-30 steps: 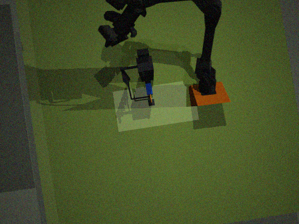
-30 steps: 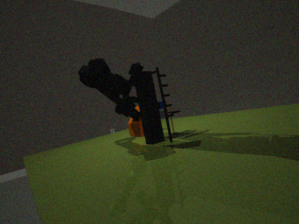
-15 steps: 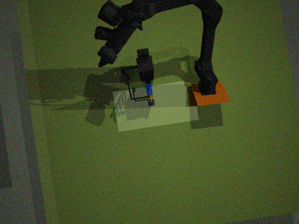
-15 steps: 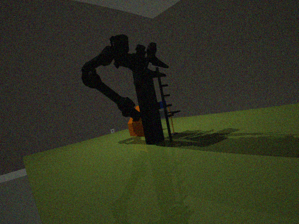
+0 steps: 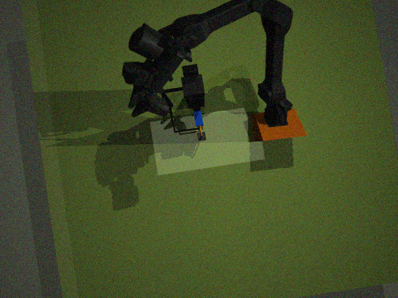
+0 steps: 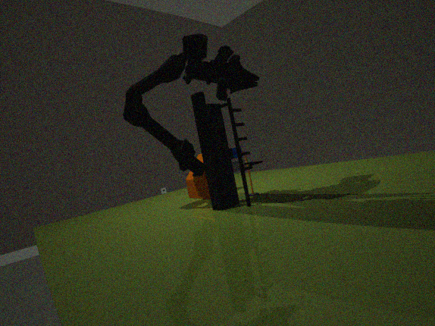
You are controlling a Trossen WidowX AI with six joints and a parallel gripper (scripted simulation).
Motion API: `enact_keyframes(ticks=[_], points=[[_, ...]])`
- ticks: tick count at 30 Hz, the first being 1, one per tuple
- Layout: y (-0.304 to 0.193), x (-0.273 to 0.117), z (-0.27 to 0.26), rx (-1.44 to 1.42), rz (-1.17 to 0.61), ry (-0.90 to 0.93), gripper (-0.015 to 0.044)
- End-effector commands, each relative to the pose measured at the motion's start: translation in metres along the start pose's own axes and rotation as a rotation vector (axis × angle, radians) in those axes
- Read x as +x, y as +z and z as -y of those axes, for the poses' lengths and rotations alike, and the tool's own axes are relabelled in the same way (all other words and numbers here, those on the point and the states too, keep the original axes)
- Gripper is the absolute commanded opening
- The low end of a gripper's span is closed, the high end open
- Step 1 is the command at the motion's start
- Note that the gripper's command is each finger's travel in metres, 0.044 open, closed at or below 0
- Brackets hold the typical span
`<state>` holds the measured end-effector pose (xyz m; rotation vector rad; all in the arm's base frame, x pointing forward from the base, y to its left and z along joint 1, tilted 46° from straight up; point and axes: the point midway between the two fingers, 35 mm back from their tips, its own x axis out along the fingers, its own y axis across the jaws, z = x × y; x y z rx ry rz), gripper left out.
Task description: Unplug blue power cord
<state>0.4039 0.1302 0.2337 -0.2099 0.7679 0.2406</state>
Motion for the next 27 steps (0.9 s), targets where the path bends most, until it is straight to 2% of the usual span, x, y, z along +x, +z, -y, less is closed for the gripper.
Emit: enact_keyframes(ticks=[1,6,13,19,27], points=[[-0.014,0.014,-0.03,-0.173,-0.053,0.008,0.016],[-0.043,0.03,-0.054,-0.378,-0.164,0.005,0.016],[-0.087,0.041,-0.06,-0.602,-0.35,0.003,0.016],[-0.167,0.046,-0.053,-0.954,-0.723,0.029,0.016],[-0.231,0.018,-0.022,-1.397,-1.224,0.086,0.016]])
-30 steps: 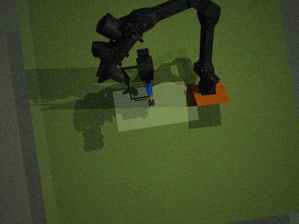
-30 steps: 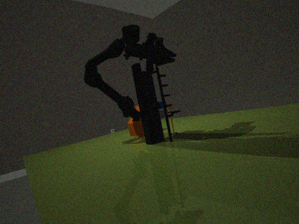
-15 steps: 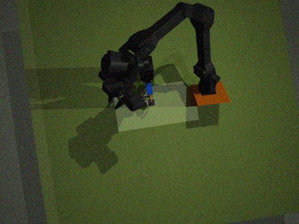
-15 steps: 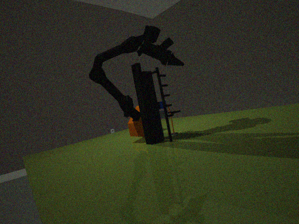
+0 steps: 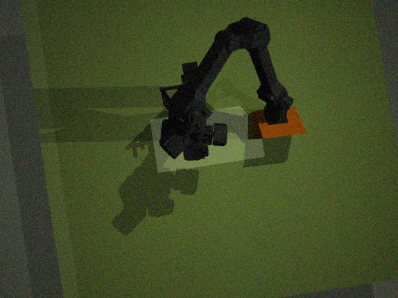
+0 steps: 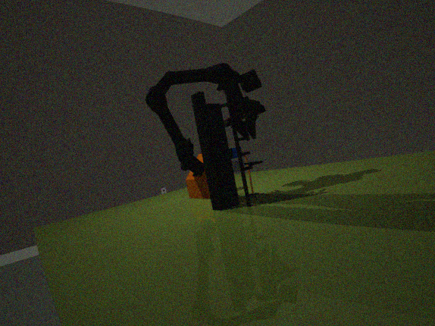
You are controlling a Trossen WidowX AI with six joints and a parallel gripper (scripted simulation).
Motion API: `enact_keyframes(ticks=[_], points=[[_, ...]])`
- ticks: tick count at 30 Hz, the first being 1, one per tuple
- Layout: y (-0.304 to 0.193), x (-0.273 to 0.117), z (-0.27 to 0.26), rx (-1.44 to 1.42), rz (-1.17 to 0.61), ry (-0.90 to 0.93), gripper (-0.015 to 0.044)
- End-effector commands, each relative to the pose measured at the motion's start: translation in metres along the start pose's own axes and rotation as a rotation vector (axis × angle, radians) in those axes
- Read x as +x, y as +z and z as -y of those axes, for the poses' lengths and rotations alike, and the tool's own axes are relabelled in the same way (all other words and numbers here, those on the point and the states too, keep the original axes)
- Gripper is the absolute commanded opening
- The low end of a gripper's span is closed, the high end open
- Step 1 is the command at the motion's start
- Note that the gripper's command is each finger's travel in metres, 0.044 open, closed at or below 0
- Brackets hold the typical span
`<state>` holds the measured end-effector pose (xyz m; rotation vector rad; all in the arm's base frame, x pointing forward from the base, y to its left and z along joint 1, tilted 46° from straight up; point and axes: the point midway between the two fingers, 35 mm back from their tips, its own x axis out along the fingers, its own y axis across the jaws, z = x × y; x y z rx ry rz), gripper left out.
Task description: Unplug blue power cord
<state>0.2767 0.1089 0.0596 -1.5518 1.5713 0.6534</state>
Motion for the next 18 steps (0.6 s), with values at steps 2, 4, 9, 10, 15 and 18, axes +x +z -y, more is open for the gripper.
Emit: enact_keyframes(ticks=[2,4,9,10,15,18], points=[[-0.0209,0.0123,-0.02,-0.241,-0.207,0.051,0.016],[-0.0209,0.0123,-0.02,-0.241,-0.207,0.051,0.016],[-0.0209,0.0123,-0.02,-0.241,-0.207,0.051,0.016],[-0.0209,0.0123,-0.02,-0.241,-0.207,0.051,0.016],[-0.0216,0.0121,-0.0189,-0.241,-0.207,0.051,0.016],[-0.0252,0.0113,-0.0178,-0.241,-0.207,0.051,0.016]])
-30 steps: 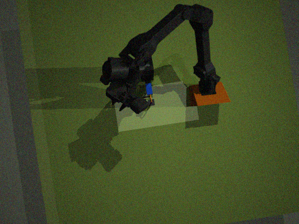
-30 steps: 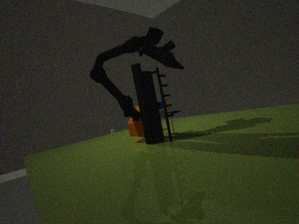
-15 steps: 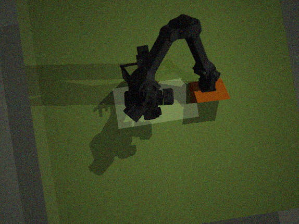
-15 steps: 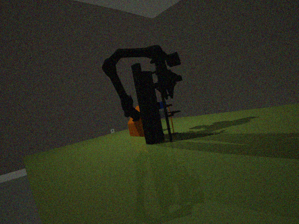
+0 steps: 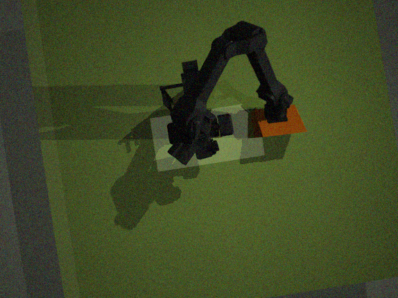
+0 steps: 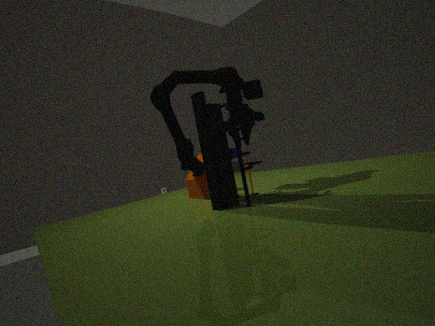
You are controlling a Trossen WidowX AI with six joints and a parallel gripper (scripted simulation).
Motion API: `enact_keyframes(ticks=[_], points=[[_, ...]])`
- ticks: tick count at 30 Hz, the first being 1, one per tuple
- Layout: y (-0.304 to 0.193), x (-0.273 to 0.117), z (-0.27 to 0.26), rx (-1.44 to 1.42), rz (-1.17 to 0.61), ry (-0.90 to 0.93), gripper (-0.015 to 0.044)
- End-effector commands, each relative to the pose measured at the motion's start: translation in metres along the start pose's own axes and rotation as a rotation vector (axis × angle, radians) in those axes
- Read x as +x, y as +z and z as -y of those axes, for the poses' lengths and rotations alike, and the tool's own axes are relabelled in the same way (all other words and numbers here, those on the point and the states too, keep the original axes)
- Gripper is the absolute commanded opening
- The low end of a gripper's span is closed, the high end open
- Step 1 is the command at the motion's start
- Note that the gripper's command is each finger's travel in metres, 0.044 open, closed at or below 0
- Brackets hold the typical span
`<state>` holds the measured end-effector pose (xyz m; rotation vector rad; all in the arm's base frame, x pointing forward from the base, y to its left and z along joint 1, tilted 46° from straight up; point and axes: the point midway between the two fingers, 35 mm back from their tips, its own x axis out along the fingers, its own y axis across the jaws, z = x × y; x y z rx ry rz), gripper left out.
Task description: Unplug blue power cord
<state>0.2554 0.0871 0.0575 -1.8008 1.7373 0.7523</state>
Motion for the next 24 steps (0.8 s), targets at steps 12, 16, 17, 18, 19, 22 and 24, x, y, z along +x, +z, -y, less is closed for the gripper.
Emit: enact_keyframes(ticks=[12,16,17,18,19,22,24], points=[[-0.024,0.0,0.0,-0.007,-0.007,0.0,0.016],[-0.031,0.0,0.0,-0.007,-0.008,0.0,0.016],[-0.033,0.0,0.0,-0.007,-0.008,0.0,0.016],[-0.034,0.0,0.0,-0.007,-0.008,0.0,0.016],[-0.036,0.0,0.0,-0.007,-0.009,0.0,0.016],[-0.04,0.0,-0.001,-0.007,-0.009,0.0,0.016],[-0.04,0.0,-0.001,-0.007,-0.009,0.0,0.016]])
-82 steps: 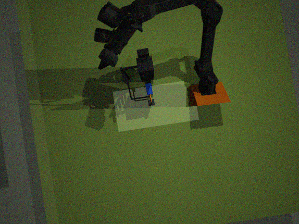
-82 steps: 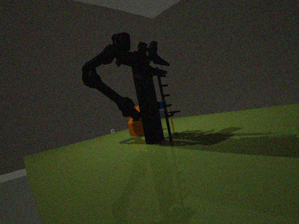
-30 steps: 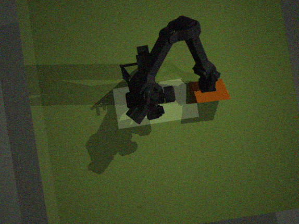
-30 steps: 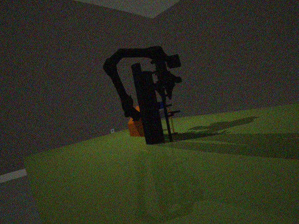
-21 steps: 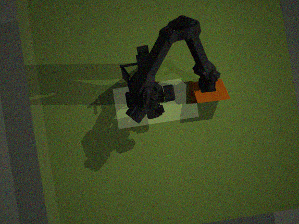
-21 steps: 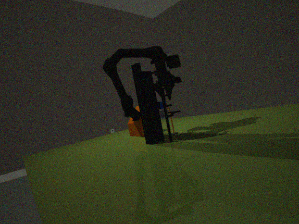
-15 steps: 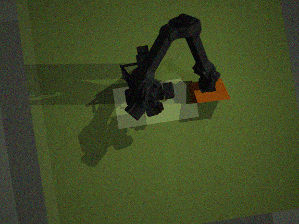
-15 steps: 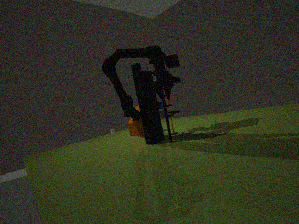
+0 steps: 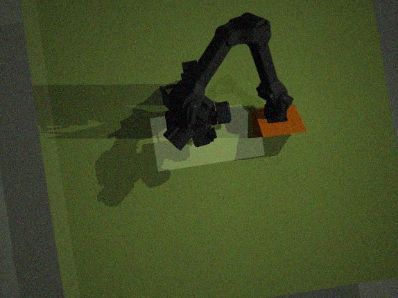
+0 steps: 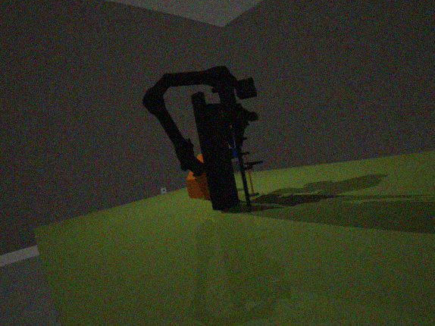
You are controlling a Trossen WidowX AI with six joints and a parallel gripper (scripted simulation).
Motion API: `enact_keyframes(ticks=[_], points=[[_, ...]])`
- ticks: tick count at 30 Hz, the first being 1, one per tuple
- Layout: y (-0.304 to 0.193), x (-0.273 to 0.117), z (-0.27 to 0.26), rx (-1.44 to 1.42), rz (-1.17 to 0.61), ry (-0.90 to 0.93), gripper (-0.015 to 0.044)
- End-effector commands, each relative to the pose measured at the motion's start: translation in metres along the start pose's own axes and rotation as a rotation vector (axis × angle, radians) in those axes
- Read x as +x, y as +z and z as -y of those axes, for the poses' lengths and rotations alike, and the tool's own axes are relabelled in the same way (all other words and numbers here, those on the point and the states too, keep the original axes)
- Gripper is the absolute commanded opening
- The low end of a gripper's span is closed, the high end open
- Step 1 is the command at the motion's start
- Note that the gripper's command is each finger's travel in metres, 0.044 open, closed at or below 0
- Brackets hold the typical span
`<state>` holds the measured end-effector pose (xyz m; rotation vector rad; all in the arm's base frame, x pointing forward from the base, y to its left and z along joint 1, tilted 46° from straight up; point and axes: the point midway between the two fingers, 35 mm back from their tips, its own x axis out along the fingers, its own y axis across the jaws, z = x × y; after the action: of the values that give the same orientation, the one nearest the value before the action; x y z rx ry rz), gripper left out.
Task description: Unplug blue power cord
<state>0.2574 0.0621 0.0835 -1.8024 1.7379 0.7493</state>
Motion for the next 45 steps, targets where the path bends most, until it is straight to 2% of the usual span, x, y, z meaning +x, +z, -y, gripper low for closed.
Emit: enact_keyframes(ticks=[1,16,20,28,45], points=[[-0.004,0.001,-0.002,-0.008,-0.007,0.001,0.016],[-0.004,0.013,-0.001,-0.007,-0.007,0.001,0.016],[-0.004,0.01,-0.001,-0.002,-0.002,0.002,0.0055],[-0.004,0.01,-0.001,-0.002,-0.002,0.002,0.0002],[0.02,0.009,0.001,-0.004,0.0,0.001,0.0]])
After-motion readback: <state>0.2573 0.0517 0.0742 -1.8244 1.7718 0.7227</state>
